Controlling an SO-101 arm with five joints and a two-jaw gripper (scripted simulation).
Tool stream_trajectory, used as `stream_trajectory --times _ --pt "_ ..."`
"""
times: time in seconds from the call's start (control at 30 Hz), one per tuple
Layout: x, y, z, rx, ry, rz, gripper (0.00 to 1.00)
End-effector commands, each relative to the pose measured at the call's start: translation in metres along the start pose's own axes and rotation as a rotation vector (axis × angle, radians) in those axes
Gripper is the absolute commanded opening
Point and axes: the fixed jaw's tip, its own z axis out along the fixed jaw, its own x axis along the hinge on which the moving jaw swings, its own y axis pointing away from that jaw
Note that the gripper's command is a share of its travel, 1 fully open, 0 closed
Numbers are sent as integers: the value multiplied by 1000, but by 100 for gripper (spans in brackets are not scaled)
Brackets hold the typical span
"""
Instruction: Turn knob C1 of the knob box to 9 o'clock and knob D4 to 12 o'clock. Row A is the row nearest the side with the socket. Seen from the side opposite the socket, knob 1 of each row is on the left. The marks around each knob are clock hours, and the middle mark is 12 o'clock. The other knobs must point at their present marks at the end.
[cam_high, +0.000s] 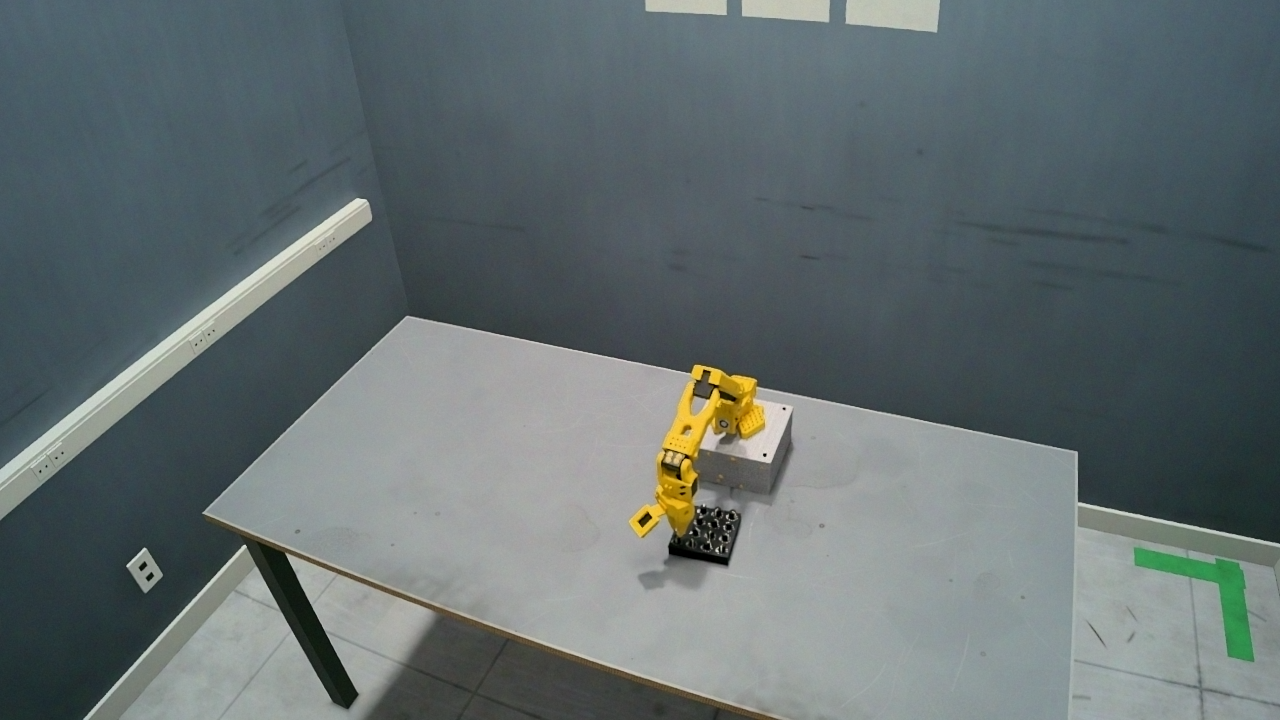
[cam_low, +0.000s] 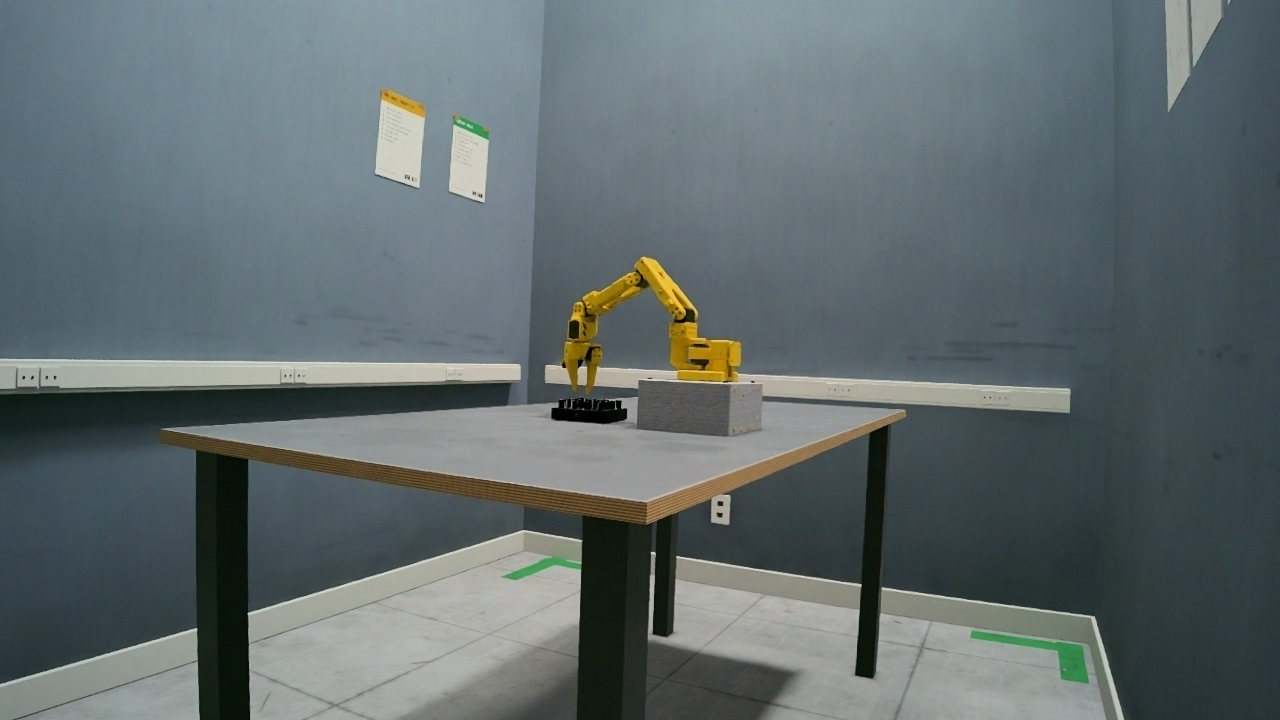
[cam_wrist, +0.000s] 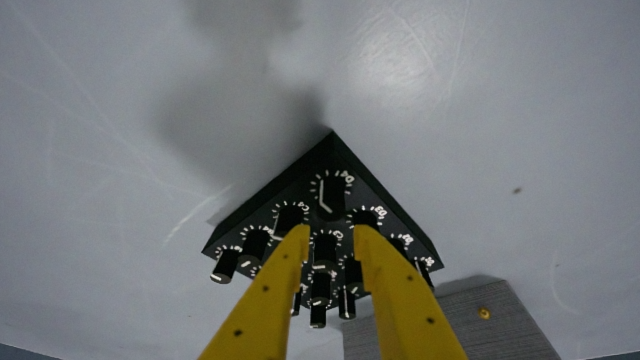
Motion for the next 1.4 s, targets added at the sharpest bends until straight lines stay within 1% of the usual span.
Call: stream_trajectory --times 0.0,0.63,1.37 --pt "1 -3 3 7 11 6 10" --pt "1 -3 23 7 11 6 10" --pt "-1 -2 25 7 11 6 10"
